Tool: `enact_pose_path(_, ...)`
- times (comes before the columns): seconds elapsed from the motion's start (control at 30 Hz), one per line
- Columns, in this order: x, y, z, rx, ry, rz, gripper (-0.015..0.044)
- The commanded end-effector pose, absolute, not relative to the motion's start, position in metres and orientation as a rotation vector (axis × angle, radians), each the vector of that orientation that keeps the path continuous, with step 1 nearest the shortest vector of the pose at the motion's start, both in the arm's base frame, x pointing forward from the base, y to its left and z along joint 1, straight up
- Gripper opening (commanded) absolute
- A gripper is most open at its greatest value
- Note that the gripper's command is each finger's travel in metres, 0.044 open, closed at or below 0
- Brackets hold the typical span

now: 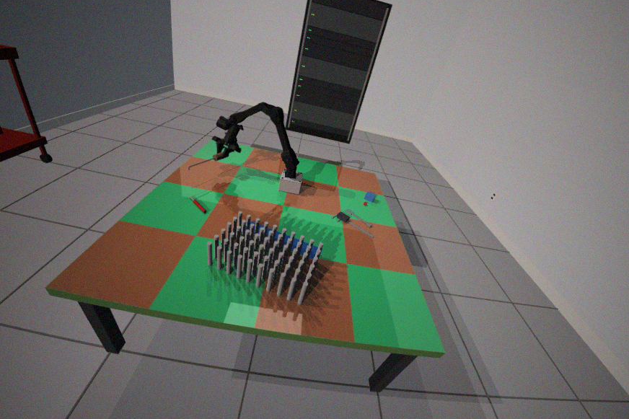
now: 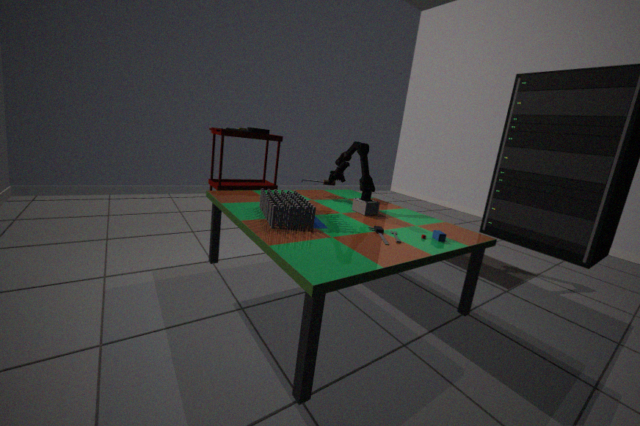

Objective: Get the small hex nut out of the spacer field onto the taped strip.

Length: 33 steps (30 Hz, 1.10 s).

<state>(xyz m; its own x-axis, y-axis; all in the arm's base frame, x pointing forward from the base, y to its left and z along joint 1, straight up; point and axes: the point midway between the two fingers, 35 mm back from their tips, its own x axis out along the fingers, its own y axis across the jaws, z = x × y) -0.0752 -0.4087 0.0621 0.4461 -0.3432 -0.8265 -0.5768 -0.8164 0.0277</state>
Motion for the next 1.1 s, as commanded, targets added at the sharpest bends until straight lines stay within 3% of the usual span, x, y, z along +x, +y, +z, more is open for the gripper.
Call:
enact_pose_path(0.0, -0.074, -0.407, 0.1, -2.449, 0.803, 1.306, 0.0)
enact_pose_path(0.17, -0.071, -0.398, 0.138, -2.449, 0.802, 1.306, 0.0)
enact_pose_path(0.4, -0.064, -0.398, 0.139, -2.469, 0.777, 1.336, 0.0)
enact_pose_path(1.07, 0.022, -0.39, 0.136, -2.83, 0.259, 1.804, 0.0)
